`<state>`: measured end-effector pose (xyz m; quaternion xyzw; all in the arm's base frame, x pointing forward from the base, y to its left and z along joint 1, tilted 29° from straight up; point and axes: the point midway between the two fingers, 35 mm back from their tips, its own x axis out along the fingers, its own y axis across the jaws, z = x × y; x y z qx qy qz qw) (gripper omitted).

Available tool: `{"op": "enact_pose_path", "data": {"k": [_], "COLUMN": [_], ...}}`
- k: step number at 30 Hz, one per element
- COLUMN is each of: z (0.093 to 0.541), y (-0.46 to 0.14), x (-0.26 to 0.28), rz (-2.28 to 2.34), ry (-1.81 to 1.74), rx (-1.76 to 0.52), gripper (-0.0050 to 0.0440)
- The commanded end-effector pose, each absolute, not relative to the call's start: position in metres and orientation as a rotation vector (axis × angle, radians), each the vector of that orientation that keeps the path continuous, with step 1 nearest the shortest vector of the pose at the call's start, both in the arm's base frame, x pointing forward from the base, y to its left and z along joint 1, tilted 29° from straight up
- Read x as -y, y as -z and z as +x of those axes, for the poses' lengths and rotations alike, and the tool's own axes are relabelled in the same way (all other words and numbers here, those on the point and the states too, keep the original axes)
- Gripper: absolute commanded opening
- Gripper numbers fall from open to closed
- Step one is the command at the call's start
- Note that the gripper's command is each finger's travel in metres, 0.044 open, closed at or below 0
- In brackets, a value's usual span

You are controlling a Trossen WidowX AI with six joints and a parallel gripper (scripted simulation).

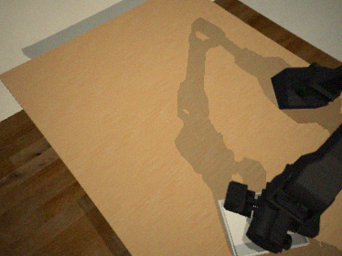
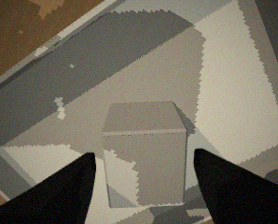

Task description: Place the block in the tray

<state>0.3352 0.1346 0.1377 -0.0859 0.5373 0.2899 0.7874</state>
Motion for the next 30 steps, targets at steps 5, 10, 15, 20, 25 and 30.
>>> {"op": "enact_pose_path", "data": {"k": [5,10,15,20,25,30], "z": [0.332,0.328,0.327,0.326,0.326,0.326], "y": [-0.173,-0.183,-0.188,-0.189,-0.189,-0.189], "x": [-0.127,-0.123,-0.121,-0.12,-0.12,-0.12], "rz": [-0.187,-0.187,-0.187,-0.187,-0.187,-0.187], "ry": [-0.627,-0.627,-0.627,-0.627,-0.627,-0.627], "rx": [-1.102,-1.102,-1.102,-1.102,-1.102,-1.102], "gripper": [0.0255,0.0255,0.0255,0.0255,0.0255,0.0255]}}
